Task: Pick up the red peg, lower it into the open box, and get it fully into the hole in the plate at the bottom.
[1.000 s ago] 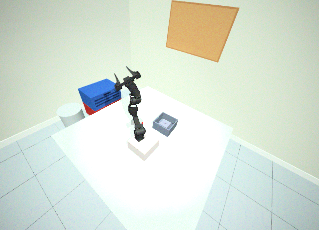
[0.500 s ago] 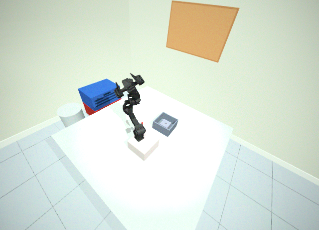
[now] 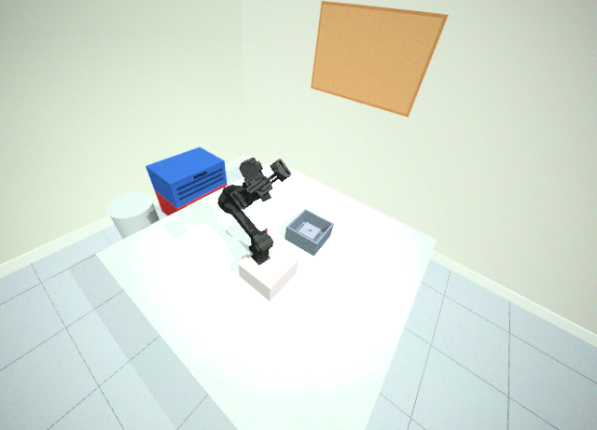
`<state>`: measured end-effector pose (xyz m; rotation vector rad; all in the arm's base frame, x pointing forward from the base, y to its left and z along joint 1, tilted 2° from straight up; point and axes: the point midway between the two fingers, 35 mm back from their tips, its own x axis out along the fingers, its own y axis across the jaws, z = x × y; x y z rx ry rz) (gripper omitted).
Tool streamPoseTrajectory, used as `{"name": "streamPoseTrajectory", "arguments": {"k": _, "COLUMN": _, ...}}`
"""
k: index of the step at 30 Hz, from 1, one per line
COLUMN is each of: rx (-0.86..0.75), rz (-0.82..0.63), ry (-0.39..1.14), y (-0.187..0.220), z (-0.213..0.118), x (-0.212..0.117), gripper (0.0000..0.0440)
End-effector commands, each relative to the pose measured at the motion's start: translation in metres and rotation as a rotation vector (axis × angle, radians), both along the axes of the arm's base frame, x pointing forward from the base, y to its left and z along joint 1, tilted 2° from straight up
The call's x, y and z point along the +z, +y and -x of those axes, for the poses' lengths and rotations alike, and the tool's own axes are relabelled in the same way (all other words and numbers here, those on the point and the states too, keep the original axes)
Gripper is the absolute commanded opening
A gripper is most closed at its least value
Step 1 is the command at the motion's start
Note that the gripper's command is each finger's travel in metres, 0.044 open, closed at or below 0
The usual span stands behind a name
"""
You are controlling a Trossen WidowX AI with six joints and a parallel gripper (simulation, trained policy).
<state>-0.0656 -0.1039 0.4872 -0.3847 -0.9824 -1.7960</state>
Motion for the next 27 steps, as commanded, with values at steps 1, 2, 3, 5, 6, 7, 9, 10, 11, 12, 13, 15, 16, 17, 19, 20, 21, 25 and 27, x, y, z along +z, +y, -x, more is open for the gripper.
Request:
{"name": "streamPoseTrajectory", "arguments": {"k": 1, "rx": 0.092, "rz": -0.115, "ry": -0.020, "y": -0.034, "z": -0.011, "x": -0.018, "gripper": 0.0440}}
{"name": "streamPoseTrajectory", "arguments": {"k": 2, "rx": 0.112, "rz": -0.142, "ry": -0.023, "y": -0.041, "z": -0.014, "x": -0.022, "gripper": 0.0440}}
{"name": "streamPoseTrajectory", "arguments": {"k": 3, "rx": 0.133, "rz": -0.170, "ry": -0.025, "y": -0.048, "z": -0.017, "x": -0.026, "gripper": 0.0440}}
{"name": "streamPoseTrajectory", "arguments": {"k": 5, "rx": 0.174, "rz": -0.225, "ry": -0.028, "y": -0.061, "z": -0.025, "x": -0.035, "gripper": 0.0440}}
{"name": "streamPoseTrajectory", "arguments": {"k": 6, "rx": 0.194, "rz": -0.253, "ry": -0.029, "y": -0.068, "z": -0.029, "x": -0.040, "gripper": 0.0440}}
{"name": "streamPoseTrajectory", "arguments": {"k": 7, "rx": 0.214, "rz": -0.281, "ry": -0.030, "y": -0.074, "z": -0.033, "x": -0.045, "gripper": 0.0440}}
{"name": "streamPoseTrajectory", "arguments": {"k": 9, "rx": 0.253, "rz": -0.338, "ry": -0.029, "y": -0.085, "z": -0.042, "x": -0.055, "gripper": 0.0440}}
{"name": "streamPoseTrajectory", "arguments": {"k": 10, "rx": 0.273, "rz": -0.366, "ry": -0.029, "y": -0.091, "z": -0.047, "x": -0.060, "gripper": 0.0440}}
{"name": "streamPoseTrajectory", "arguments": {"k": 11, "rx": 0.292, "rz": -0.394, "ry": -0.027, "y": -0.096, "z": -0.052, "x": -0.065, "gripper": 0.0440}}
{"name": "streamPoseTrajectory", "arguments": {"k": 12, "rx": 0.311, "rz": -0.423, "ry": -0.025, "y": -0.101, "z": -0.057, "x": -0.070, "gripper": 0.0440}}
{"name": "streamPoseTrajectory", "arguments": {"k": 13, "rx": 0.330, "rz": -0.452, "ry": -0.022, "y": -0.105, "z": -0.063, "x": -0.076, "gripper": 0.0440}}
{"name": "streamPoseTrajectory", "arguments": {"k": 15, "rx": 0.368, "rz": -0.509, "ry": -0.016, "y": -0.113, "z": -0.074, "x": -0.086, "gripper": 0.0440}}
{"name": "streamPoseTrajectory", "arguments": {"k": 16, "rx": 0.386, "rz": -0.538, "ry": -0.011, "y": -0.117, "z": -0.080, "x": -0.092, "gripper": 0.0440}}
{"name": "streamPoseTrajectory", "arguments": {"k": 17, "rx": 0.404, "rz": -0.566, "ry": -0.006, "y": -0.120, "z": -0.085, "x": -0.097, "gripper": 0.0440}}
{"name": "streamPoseTrajectory", "arguments": {"k": 19, "rx": 0.441, "rz": -0.624, "ry": 0.005, "y": -0.126, "z": -0.097, "x": -0.108, "gripper": 0.0440}}
{"name": "streamPoseTrajectory", "arguments": {"k": 20, "rx": 0.459, "rz": -0.652, "ry": 0.012, "y": -0.129, "z": -0.104, "x": -0.113, "gripper": 0.0440}}
{"name": "streamPoseTrajectory", "arguments": {"k": 21, "rx": 0.476, "rz": -0.681, "ry": 0.020, "y": -0.131, "z": -0.110, "x": -0.119, "gripper": 0.0440}}
{"name": "streamPoseTrajectory", "arguments": {"k": 25, "rx": 0.546, "rz": -0.794, "ry": 0.055, "y": -0.135, "z": -0.135, "x": -0.140, "gripper": 0.0440}}
{"name": "streamPoseTrajectory", "arguments": {"k": 27, "rx": 0.580, "rz": -0.850, "ry": 0.077, "y": -0.136, "z": -0.148, "x": -0.151, "gripper": 0.0440}}
